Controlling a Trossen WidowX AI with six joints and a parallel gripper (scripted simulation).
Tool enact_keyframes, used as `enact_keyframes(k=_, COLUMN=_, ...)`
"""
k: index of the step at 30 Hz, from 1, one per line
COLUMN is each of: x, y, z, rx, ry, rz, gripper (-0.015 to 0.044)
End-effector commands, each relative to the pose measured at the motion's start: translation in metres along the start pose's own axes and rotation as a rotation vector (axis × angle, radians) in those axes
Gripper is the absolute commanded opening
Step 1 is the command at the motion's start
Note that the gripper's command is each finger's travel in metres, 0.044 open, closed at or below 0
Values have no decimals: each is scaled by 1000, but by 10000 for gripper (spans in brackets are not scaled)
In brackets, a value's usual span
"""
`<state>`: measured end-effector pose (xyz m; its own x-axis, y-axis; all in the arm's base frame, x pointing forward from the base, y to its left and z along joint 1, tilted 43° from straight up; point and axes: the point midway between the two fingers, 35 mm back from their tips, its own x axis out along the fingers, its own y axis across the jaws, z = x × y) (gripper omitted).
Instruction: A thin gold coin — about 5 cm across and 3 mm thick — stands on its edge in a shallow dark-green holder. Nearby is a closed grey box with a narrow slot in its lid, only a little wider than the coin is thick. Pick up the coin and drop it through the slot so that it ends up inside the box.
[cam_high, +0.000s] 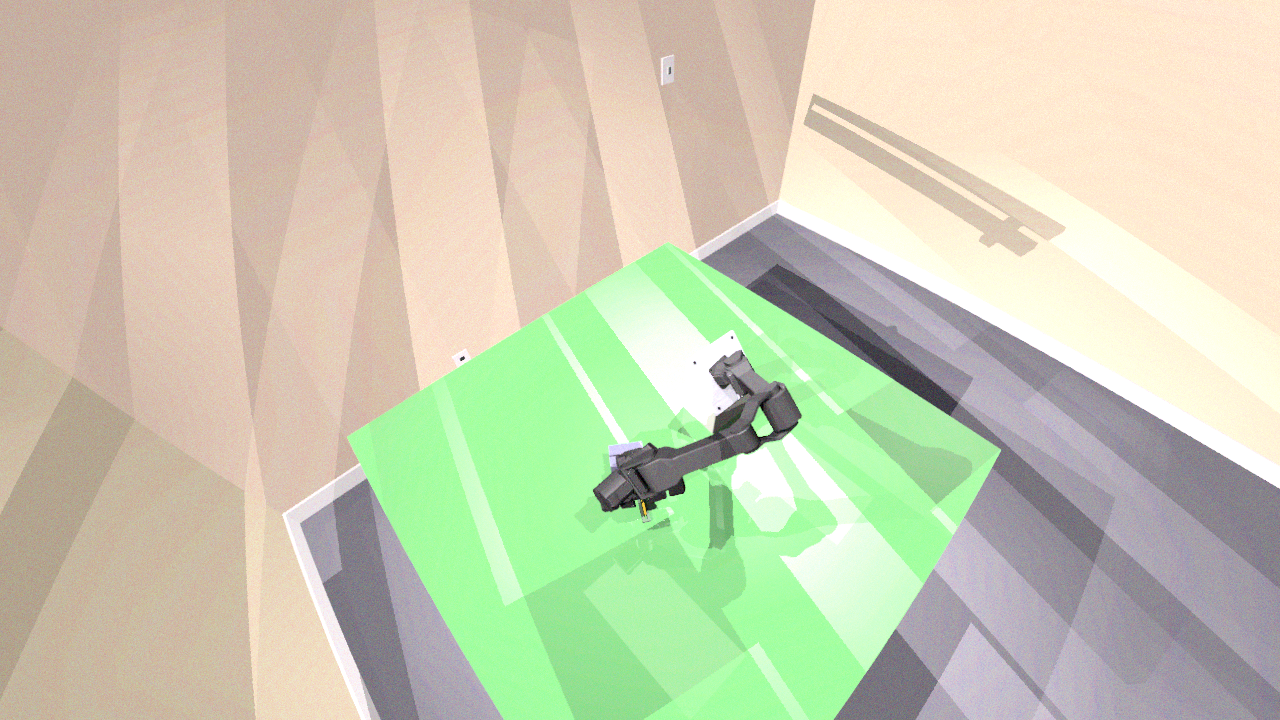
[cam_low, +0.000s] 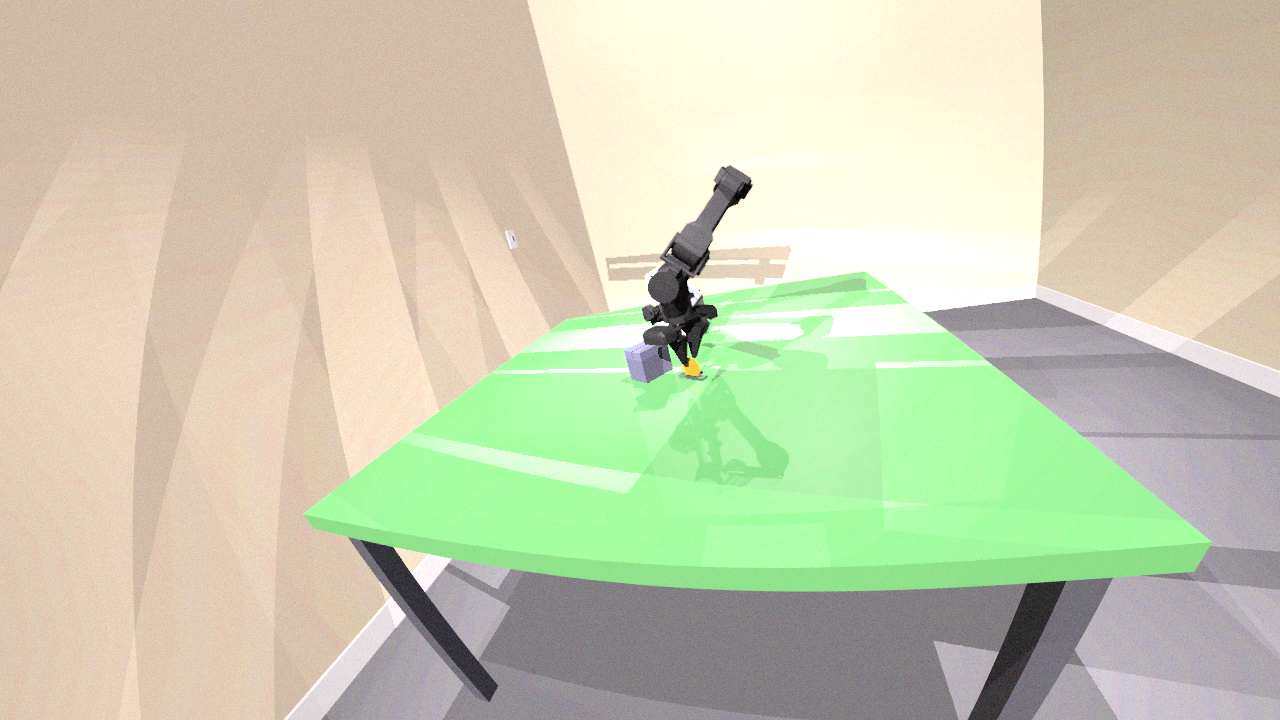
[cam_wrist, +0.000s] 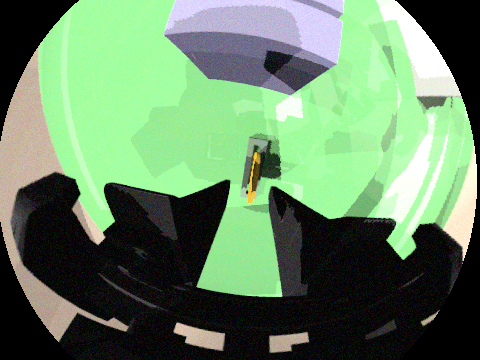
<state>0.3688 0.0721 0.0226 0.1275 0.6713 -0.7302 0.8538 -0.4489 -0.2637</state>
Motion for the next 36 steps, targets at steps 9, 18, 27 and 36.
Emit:
enact_keyframes(k=9, x=22, y=-3, z=2, rx=11, ry=-2, rz=-9, gripper=161)
enact_keyframes(k=18, x=32, y=-3, z=2, rx=12, ry=-1, rz=-10, gripper=134)
enact_keyframes(k=27, x=32, y=-3, z=2, rx=12, ry=-1, rz=-10, gripper=0)
enact_keyframes(k=36, x=31, y=-3, z=2, rx=12, ry=1, rz=-7, gripper=0)
